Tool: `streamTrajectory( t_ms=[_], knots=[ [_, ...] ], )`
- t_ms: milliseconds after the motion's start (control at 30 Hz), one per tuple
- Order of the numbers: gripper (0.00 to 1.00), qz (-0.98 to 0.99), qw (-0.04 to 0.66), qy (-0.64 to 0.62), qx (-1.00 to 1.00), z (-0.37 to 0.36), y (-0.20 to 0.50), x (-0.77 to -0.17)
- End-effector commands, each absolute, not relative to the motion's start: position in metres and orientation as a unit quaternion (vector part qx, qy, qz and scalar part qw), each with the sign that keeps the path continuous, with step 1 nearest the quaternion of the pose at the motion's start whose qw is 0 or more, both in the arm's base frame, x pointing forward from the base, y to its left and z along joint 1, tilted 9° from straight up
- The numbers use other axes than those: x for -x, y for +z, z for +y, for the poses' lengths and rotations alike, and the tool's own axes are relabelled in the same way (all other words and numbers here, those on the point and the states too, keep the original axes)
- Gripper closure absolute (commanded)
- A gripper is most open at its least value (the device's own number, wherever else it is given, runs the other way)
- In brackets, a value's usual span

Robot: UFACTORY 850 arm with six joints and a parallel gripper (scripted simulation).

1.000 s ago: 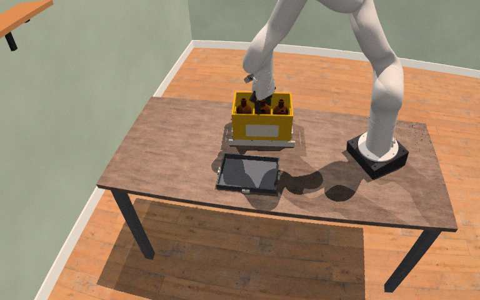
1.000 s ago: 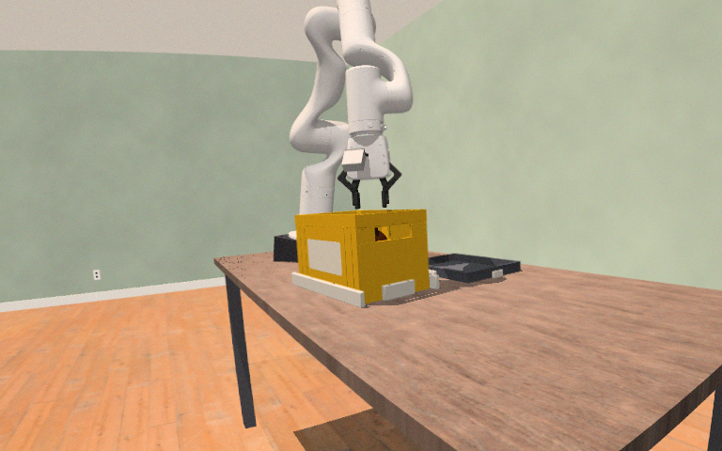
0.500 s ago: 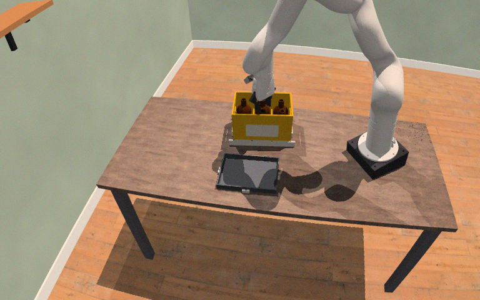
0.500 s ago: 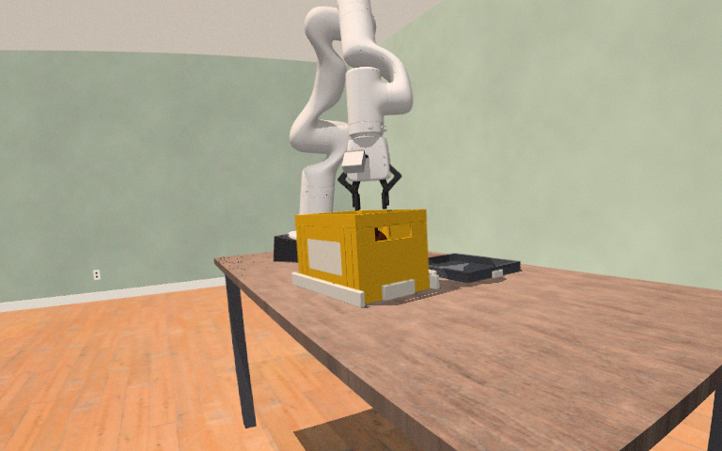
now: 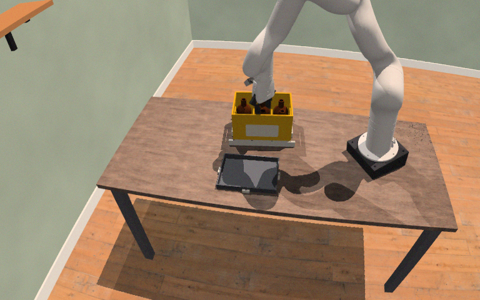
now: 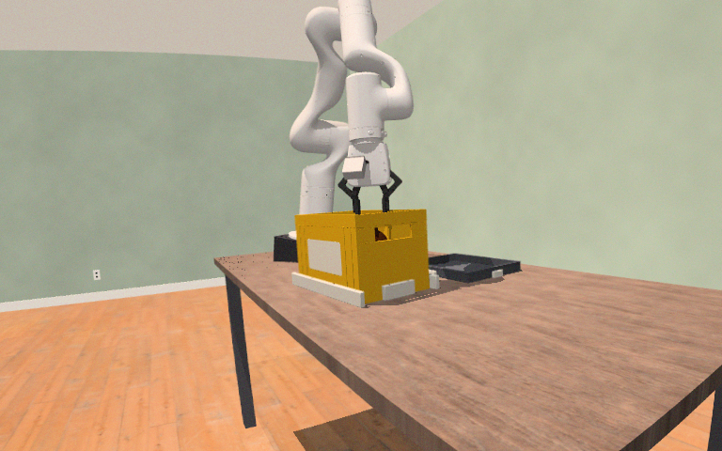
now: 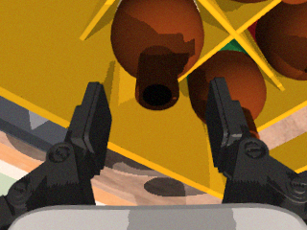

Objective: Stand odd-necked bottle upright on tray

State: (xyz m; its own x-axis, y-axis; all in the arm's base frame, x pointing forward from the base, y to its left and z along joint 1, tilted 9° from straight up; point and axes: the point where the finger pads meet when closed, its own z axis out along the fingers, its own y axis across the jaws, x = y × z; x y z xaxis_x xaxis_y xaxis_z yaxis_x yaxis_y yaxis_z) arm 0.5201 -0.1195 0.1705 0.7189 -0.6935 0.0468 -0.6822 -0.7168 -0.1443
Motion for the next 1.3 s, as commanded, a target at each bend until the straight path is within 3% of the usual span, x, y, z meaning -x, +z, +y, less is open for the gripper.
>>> streamTrajectory(
  t_ms=[0, 1267],
  knots=[
    [0.35, 0.372, 0.059, -0.050, 0.925, -0.119, 0.166, -0.522],
    [0.35, 0.372, 0.059, -0.050, 0.925, -0.118, 0.147, -0.524]
  ],
)
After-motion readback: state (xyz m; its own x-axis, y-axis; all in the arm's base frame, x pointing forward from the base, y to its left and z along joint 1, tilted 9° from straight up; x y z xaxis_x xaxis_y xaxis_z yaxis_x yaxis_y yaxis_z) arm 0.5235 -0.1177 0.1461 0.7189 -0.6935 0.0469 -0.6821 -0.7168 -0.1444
